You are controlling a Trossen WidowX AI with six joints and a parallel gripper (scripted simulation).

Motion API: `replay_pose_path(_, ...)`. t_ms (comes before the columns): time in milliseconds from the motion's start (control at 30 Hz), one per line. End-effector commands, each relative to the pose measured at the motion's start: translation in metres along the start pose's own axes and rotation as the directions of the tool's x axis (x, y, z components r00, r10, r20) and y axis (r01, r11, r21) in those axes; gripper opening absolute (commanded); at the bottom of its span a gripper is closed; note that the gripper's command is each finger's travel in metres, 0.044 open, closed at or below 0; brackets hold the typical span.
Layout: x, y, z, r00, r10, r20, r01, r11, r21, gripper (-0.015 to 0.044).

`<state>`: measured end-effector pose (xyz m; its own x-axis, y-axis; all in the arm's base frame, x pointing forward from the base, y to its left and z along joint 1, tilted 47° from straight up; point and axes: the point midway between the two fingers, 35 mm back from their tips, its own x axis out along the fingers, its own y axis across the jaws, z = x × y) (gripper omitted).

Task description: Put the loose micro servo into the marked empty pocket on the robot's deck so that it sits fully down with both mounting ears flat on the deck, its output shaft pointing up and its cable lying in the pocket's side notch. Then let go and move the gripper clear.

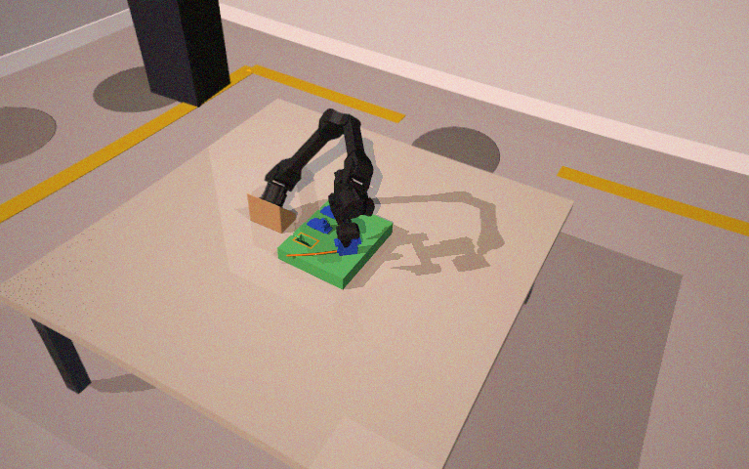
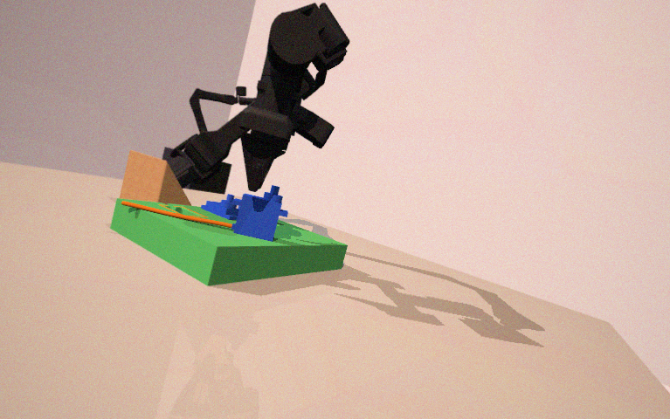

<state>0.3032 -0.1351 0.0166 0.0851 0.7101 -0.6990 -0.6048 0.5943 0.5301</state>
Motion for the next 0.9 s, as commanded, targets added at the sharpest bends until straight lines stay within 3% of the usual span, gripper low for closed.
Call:
replay_pose_path(0, 0.008, 0.002, 0.0, 1.0, 0.008, 0.001, -0.008, 1.0, 0.008, 0.044)
replay_pose_path(300, 0.02, 0.002, 0.0, 1.0, 0.008, 0.001, -0.008, 1.0, 0.008, 0.044)
replay_pose_path(700, 0.02, 0.002, 0.0, 1.0, 0.008, 0.001, -0.008, 1.0, 0.008, 0.0125)
replay_pose_path(867, 0.02, 0.002, 0.0, 1.0, 0.008, 0.001, -0.008, 1.0, 0.008, 0.0092)
